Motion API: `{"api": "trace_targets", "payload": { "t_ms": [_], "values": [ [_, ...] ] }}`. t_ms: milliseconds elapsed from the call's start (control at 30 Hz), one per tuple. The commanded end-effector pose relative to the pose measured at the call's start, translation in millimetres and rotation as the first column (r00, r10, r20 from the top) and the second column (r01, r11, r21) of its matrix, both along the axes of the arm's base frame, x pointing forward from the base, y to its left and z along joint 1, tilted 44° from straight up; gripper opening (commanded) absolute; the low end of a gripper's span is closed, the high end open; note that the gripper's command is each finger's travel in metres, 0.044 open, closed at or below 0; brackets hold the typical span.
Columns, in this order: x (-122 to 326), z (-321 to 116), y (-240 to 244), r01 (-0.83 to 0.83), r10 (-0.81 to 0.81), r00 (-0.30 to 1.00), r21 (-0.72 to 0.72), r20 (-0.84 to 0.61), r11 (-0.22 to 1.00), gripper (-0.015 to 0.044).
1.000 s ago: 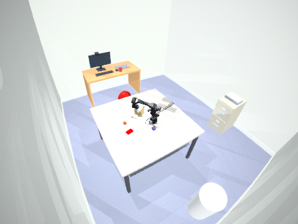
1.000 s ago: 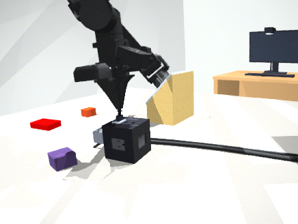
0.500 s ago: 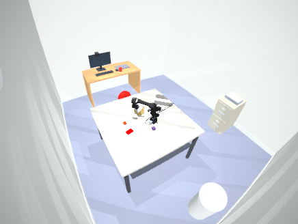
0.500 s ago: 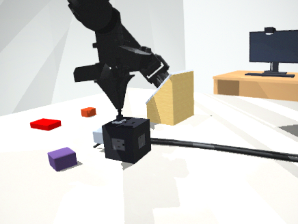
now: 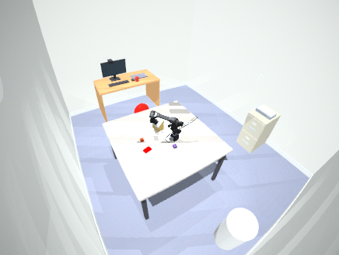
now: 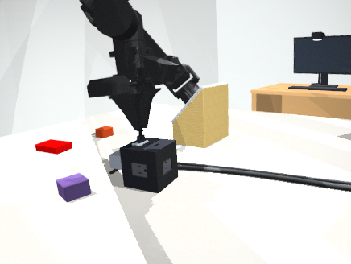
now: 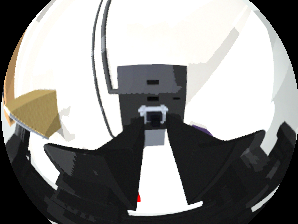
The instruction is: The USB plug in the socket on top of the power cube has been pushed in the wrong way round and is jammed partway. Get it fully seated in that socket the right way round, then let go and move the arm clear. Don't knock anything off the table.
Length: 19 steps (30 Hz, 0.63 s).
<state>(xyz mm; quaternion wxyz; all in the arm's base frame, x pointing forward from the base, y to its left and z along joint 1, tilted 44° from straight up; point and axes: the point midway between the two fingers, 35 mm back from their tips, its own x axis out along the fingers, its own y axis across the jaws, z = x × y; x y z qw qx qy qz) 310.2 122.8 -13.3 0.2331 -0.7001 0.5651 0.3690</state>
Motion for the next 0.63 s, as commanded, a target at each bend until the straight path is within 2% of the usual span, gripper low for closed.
{"api": "trace_targets", "payload": {
  "t_ms": [0, 600],
  "values": [
    [-0.2, -0.1, 0.1, 0.0, 0.0, 1.0, 0.0, -0.001, 1.0, 0.0095],
    [-1.7, 10.0, 9.5, 0.0, 0.0, 1.0, 0.0, -0.001, 1.0, 0.0095]
  ]
}}
